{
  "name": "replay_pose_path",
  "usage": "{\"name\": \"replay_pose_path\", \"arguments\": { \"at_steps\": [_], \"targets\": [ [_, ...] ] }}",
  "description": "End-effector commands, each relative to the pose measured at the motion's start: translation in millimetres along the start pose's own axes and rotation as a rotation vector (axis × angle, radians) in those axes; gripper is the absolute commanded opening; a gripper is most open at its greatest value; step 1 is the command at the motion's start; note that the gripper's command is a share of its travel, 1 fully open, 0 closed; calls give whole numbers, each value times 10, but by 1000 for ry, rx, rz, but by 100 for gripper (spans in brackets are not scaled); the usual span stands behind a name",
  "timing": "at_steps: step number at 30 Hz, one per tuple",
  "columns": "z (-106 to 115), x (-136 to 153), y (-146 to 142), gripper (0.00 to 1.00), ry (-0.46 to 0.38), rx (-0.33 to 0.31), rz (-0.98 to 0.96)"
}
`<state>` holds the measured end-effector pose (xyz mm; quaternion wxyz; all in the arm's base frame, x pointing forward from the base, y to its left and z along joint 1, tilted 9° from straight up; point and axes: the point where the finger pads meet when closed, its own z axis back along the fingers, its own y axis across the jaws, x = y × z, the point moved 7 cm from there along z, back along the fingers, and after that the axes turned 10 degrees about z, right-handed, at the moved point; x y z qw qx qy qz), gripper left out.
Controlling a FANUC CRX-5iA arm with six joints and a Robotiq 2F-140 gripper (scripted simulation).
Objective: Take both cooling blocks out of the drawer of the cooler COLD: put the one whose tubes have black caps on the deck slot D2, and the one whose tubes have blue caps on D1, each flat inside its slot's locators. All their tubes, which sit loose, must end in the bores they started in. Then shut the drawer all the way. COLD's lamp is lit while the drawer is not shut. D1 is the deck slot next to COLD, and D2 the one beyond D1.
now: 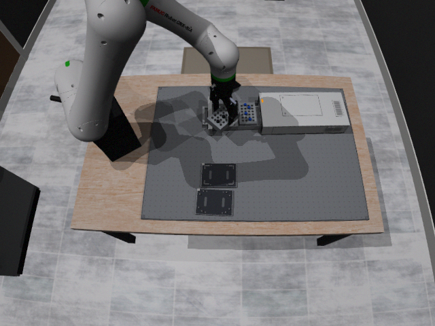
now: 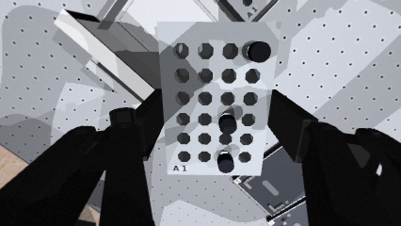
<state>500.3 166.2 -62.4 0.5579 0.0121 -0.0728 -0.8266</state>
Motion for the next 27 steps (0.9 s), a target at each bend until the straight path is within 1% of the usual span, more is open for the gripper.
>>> {"name": "replay_pose_path", "arguments": {
  "at_steps": [1,8,10,25,27],
  "targets": [
    [8,80,47,10,1,6,-100],
    [9,246,134,10,1,6,-287],
    [9,246,134,10,1,6,-287],
    [10,601,320,10,2,6,-687],
    [10,601,320,10,2,6,-687]
  ]
}}
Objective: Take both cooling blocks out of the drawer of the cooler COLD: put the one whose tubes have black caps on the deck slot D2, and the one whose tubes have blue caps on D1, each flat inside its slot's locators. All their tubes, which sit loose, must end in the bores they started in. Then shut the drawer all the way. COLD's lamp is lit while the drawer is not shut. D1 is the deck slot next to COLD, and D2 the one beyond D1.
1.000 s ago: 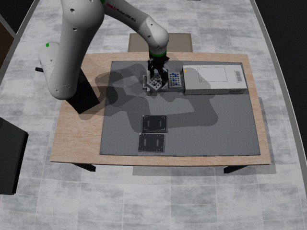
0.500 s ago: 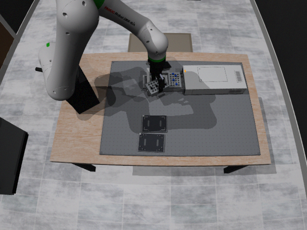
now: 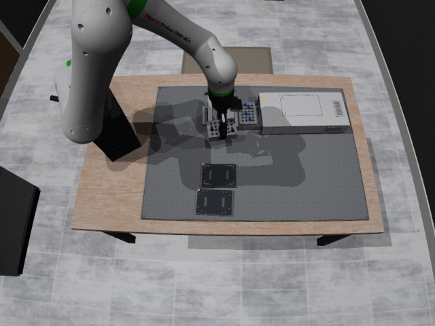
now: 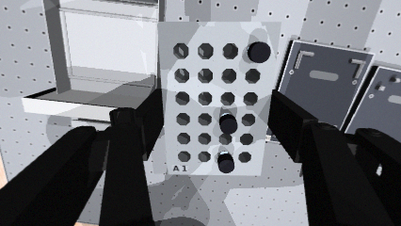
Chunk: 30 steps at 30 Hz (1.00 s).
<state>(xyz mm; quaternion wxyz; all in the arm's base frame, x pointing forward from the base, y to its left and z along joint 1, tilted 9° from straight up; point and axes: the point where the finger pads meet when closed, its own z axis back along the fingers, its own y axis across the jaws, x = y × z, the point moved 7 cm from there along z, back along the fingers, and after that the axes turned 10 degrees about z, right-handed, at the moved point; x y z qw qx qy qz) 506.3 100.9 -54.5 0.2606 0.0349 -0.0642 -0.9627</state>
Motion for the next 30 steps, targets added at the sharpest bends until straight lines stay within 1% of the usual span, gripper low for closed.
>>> {"name": "replay_pose_path", "arguments": {
  "at_steps": [1,6,30],
  "targets": [
    [8,14,45,10,4,6,-55],
    [8,70,166,10,4,6,-187],
    [11,315,700,10,4,6,-187]
  ]
}}
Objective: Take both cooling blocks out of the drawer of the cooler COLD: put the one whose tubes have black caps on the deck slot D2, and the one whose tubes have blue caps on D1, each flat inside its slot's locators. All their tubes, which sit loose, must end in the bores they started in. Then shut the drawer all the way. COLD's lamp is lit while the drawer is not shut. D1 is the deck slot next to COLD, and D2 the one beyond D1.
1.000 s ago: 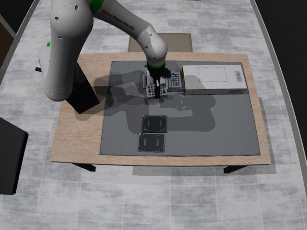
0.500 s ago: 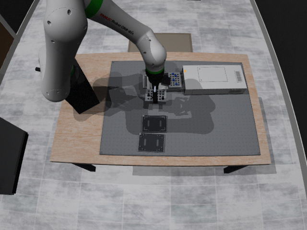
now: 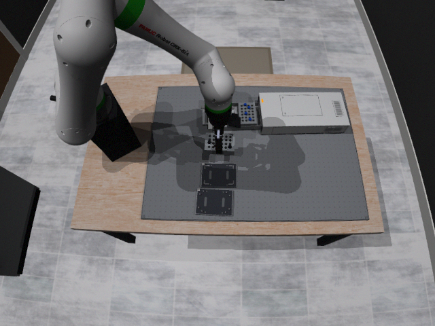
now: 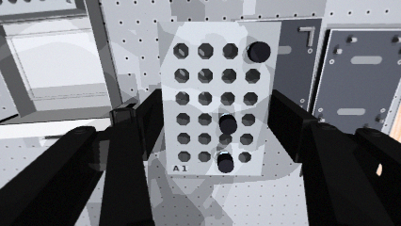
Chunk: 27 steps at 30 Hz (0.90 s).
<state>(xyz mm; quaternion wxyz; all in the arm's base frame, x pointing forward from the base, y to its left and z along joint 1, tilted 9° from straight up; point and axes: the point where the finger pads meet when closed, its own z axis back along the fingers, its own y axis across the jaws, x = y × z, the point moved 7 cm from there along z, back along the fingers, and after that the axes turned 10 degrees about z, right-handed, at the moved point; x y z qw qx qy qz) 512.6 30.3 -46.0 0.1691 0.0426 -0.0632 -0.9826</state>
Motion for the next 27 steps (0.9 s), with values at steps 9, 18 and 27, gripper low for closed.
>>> {"name": "replay_pose_path", "arguments": {
  "at_steps": [9,18,27],
  "targets": [
    [7,49,236,10,2,0,0],
    [7,107,469,10,2,0,0],
    [7,152,650,10,2,0,0]
  ]
}}
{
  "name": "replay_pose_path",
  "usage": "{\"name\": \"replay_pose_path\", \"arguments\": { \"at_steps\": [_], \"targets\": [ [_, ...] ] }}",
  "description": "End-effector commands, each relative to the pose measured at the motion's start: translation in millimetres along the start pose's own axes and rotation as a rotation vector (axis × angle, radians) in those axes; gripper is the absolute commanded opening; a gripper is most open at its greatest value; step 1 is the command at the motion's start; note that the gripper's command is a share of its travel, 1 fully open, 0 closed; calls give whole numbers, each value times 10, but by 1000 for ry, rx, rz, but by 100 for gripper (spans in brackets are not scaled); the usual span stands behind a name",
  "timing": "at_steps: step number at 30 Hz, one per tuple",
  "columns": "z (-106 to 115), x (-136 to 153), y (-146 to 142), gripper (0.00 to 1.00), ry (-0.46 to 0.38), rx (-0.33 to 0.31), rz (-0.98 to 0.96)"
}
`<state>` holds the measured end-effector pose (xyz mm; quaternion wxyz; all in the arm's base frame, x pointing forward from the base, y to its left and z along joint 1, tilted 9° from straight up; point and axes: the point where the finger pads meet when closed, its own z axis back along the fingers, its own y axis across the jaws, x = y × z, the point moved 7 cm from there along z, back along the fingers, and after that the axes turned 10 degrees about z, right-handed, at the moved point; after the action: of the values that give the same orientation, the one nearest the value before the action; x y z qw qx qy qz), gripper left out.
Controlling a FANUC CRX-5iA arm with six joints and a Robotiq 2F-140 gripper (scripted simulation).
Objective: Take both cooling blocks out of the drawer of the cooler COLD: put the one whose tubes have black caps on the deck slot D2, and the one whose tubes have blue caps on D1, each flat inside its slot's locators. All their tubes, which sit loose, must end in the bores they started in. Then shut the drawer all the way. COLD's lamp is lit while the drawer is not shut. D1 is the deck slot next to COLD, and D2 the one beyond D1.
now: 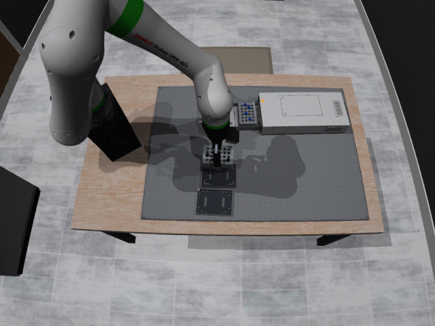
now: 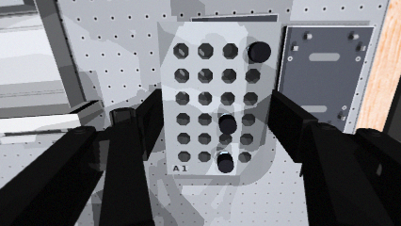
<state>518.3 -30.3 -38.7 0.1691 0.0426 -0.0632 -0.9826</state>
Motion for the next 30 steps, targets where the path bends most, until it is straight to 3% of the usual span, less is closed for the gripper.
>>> {"name": "replay_pose_path", "arguments": {
  "at_steps": [1,30],
  "targets": [
    [7,11,80,10,2,0,0],
    [7,171,728,10,2,0,0]
  ]
}}
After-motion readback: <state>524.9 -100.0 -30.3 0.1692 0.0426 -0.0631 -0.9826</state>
